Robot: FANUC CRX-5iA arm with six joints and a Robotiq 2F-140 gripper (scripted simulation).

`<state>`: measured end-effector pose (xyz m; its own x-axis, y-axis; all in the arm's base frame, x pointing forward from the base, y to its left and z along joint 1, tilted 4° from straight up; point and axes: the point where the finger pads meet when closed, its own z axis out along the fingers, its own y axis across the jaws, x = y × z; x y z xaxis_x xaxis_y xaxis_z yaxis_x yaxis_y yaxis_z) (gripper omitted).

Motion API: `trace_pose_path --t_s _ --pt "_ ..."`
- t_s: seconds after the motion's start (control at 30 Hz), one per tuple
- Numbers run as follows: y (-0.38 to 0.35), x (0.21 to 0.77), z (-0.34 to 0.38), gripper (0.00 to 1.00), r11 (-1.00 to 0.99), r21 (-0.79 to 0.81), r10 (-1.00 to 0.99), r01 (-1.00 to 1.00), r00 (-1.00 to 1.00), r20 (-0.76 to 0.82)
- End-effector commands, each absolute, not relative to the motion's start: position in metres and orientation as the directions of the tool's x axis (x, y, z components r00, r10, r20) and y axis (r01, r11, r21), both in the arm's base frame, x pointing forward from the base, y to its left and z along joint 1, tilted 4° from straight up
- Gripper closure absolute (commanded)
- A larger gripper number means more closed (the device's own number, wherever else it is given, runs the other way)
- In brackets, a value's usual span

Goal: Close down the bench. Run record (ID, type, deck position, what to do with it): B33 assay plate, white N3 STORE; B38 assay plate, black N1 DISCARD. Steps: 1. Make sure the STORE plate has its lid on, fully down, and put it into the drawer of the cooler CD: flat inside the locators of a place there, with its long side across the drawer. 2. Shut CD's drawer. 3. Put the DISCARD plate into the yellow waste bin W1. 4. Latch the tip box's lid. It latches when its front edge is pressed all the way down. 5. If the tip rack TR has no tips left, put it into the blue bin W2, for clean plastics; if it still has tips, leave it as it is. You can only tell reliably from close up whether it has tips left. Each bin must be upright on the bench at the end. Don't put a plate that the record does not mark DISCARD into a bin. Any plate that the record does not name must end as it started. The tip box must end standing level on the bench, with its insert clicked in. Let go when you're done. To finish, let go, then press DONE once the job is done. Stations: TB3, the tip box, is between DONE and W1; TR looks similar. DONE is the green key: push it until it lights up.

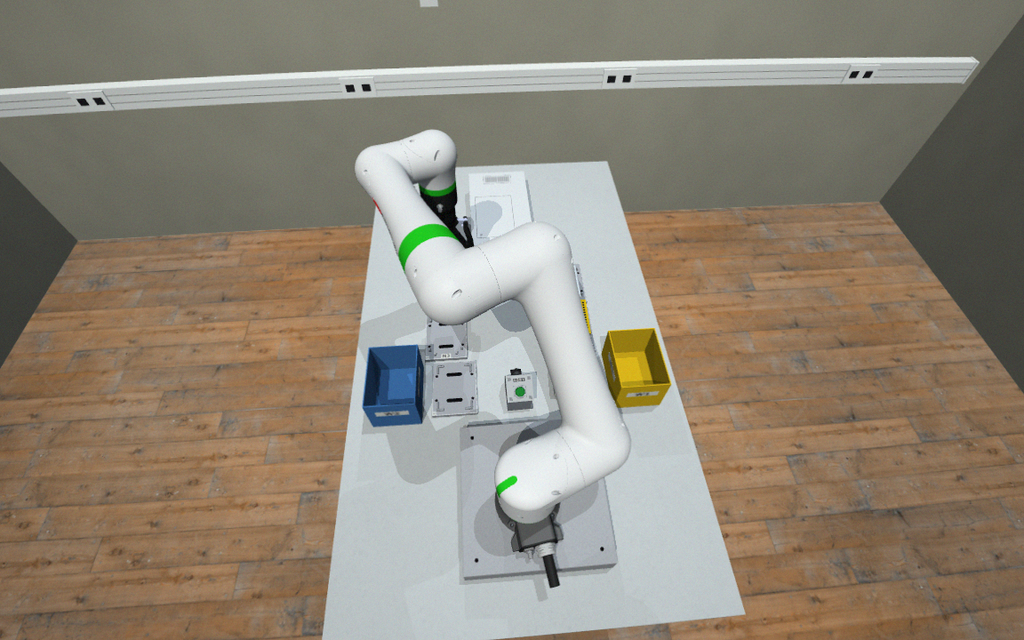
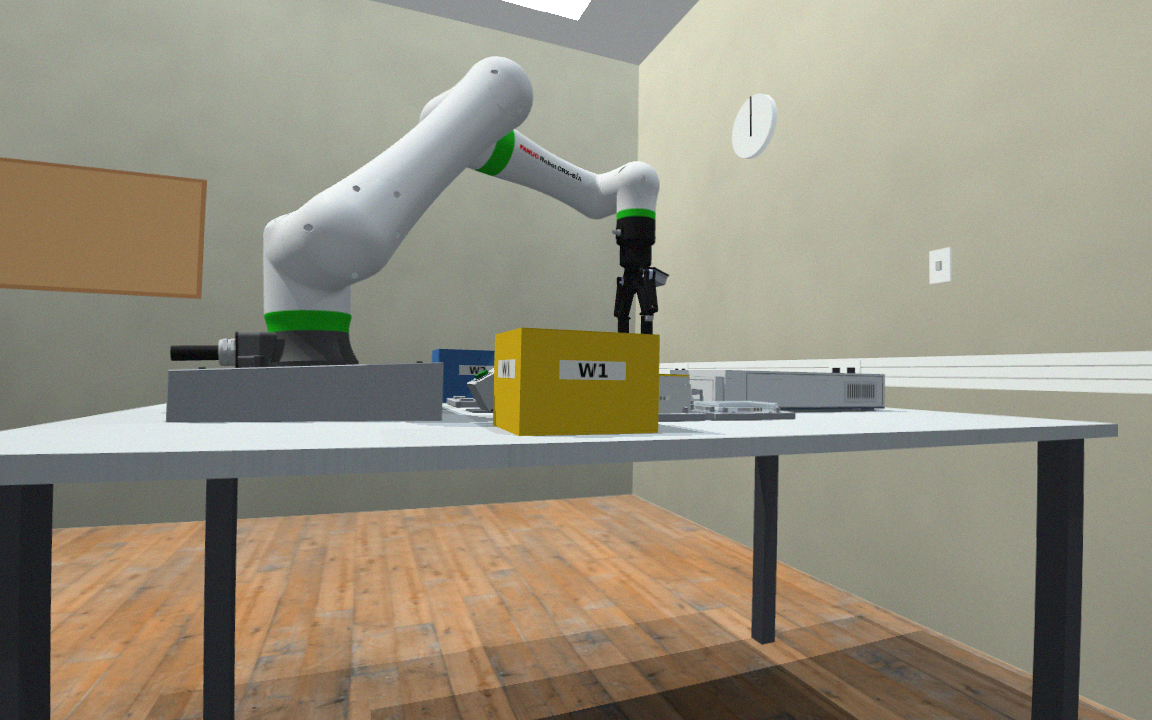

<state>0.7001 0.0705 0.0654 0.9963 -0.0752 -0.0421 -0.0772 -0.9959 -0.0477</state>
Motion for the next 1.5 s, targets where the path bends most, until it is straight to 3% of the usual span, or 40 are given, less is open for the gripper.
trace_pose_path --t_s 0.0,1.47 --pt "0.087 0.711 0.069 0.3 -0.991 -0.034 -0.124 -0.126 0.991 -0.053" --pt "0.089 0.709 0.032 0.3 -0.991 -0.034 -0.124 -0.126 0.991 -0.053"
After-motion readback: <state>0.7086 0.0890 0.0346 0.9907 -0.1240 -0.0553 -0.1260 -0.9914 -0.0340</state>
